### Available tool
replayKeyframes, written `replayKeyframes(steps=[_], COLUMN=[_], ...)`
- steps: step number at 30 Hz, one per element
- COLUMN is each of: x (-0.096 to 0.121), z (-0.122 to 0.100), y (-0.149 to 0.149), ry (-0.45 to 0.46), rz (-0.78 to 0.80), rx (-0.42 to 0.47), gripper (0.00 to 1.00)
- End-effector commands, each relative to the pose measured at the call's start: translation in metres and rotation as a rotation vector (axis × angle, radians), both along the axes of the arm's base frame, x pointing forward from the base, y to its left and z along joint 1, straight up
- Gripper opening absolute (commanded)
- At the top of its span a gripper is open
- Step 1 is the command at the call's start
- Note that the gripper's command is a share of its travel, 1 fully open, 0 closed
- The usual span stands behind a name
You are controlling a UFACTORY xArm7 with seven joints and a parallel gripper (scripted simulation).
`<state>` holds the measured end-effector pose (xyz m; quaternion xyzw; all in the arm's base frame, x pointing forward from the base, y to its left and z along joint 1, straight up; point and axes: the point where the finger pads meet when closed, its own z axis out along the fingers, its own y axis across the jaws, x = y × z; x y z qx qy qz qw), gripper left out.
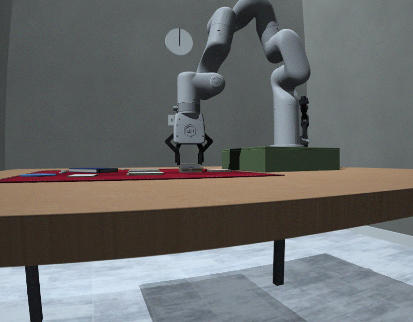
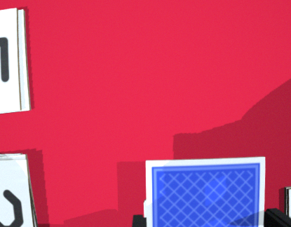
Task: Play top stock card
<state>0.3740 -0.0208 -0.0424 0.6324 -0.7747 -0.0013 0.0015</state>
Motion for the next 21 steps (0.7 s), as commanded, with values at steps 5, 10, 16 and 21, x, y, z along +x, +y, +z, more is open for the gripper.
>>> replayKeyframes(steps=[5, 10, 16, 21], x=[0.0015, 0.0015, 0.0015, 0.0015], z=[0.0007, 0.0007, 0.0002, -0.0036], y=[-0.0001, -0.0001, -0.0001, -0.0001], ry=[-0.004, -0.004, -0.004, -0.004], rz=[0.0, 0.0, 0.0, 0.0], rx=[0.0, 0.0, 0.0, 0.0], gripper=[0.74, 0.74, 0.74, 0.74])
